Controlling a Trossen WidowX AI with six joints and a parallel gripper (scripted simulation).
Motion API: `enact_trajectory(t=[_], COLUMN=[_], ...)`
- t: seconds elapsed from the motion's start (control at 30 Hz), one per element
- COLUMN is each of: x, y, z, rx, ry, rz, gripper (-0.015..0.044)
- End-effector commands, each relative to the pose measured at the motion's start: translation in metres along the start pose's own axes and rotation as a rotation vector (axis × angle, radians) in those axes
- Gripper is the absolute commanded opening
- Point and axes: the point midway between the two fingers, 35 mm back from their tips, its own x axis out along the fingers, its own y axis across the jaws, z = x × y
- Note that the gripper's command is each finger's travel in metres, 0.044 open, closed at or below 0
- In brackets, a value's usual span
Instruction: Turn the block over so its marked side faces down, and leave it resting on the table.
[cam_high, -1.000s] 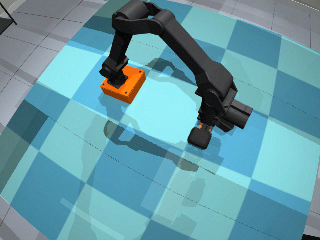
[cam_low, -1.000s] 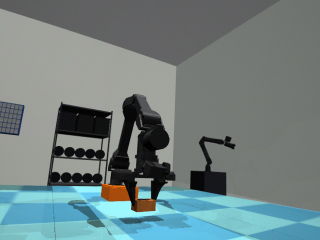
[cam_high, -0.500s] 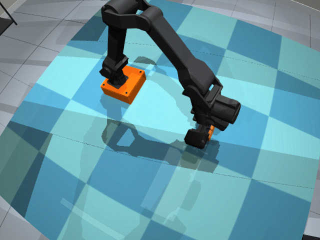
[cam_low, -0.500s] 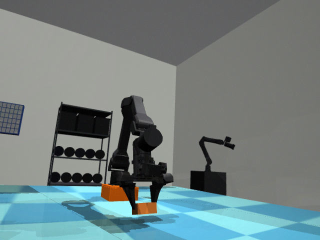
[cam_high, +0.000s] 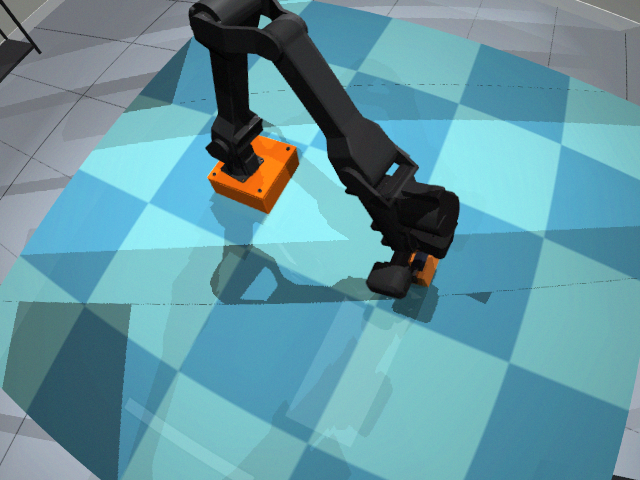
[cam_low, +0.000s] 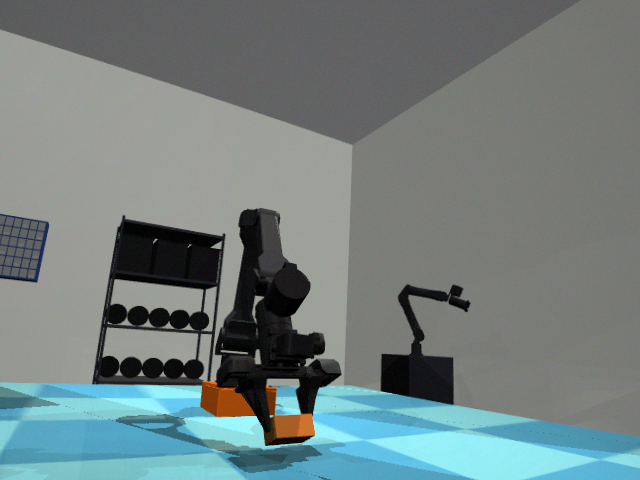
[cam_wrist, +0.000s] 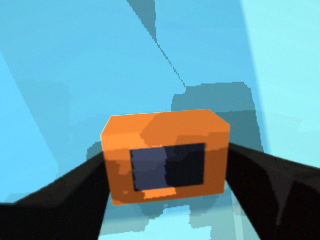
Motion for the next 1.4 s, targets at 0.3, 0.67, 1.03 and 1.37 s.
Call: enact_trajectory(t=[0.3,0.67,1.03,1.37], x=[-0.001,0.024,0.034,0.030], y=[0.001,-0.002,-0.002,-0.001], z=[0.000,0.000,-0.004,-0.012], rx=[0.002,0.007,0.008,0.006], ry=[-0.110,-0.269,-0.426,-0.568], rz=[0.003,0.001,0.000,0.002], gripper=[0.0000,0.0000,0.0000,0.0000])
